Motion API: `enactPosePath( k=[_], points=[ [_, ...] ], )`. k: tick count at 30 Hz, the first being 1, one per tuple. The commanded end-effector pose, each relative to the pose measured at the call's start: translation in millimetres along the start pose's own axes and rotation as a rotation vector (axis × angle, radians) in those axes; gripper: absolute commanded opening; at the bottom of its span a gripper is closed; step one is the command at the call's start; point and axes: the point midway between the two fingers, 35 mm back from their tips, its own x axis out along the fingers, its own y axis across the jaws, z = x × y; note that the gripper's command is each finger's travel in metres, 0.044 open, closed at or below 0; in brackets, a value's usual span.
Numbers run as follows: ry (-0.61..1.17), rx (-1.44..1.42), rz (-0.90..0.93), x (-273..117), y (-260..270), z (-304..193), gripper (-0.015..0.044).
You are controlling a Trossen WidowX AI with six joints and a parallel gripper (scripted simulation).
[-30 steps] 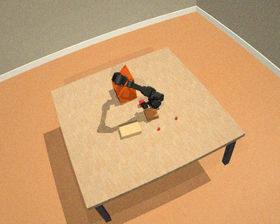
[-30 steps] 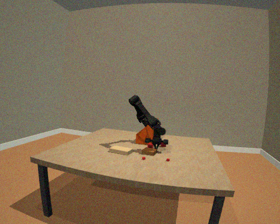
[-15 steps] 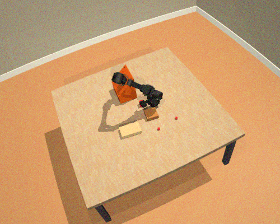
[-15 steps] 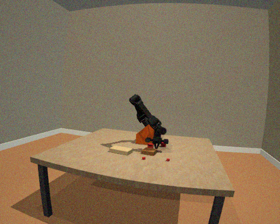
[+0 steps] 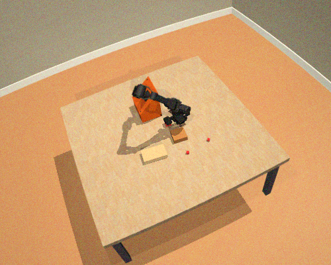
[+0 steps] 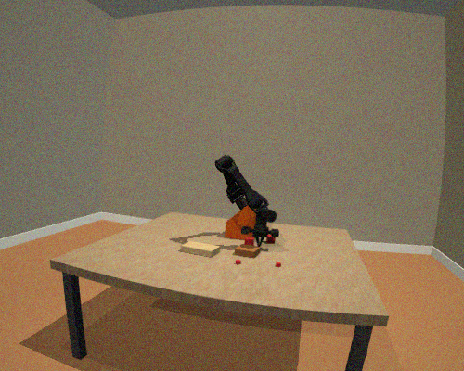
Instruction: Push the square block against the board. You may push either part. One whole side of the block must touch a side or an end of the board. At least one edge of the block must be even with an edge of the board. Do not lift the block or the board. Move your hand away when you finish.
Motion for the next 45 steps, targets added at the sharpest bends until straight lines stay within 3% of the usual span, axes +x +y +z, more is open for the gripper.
enactPosePath(
  k=[1,4,17,23,45],
  points=[
    [-0.007,0.007,0.010,-26,2,4,0.0000],
    [-0.006,0.009,0.012,-55,1,3,0.0000],
    [-0.006,0.199,0.008,-54,-31,23,0.0000],
    [-0.005,0.219,0.006,2,-31,23,0.0000],
    [-0.006,0.220,0.008,1,-33,48,0.0000]
  ],
)
